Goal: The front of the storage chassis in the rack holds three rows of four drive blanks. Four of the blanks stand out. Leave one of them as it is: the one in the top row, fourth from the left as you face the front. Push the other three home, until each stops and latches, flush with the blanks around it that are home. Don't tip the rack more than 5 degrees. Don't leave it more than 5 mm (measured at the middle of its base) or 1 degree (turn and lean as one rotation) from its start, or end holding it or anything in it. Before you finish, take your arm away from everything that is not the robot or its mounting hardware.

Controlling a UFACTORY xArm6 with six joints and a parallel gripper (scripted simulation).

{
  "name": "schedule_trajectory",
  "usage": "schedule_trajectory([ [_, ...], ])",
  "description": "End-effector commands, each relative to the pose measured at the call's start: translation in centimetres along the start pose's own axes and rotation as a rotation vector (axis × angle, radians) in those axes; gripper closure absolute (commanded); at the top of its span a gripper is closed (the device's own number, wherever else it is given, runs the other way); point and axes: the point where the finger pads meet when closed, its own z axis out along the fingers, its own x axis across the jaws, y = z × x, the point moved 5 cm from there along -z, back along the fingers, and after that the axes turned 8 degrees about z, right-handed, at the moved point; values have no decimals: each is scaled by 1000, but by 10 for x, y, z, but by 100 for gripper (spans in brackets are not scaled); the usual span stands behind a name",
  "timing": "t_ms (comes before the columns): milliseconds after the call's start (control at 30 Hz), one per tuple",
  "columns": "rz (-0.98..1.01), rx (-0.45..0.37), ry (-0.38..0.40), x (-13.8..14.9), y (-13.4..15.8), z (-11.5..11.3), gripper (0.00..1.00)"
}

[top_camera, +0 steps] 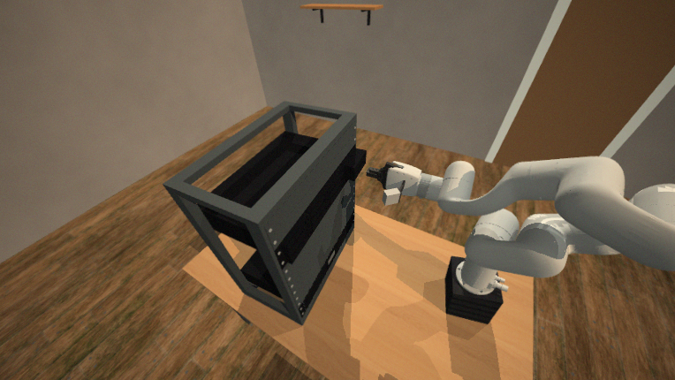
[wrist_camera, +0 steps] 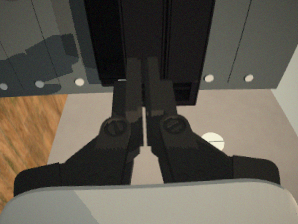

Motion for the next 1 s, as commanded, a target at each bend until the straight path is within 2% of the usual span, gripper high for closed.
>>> schedule_trajectory([
  [0,-3,11,12,0,3,15,100],
  [433,-3,11,12,-1,3,27,100],
  [967,-3,11,12,-1,3,26,100],
])
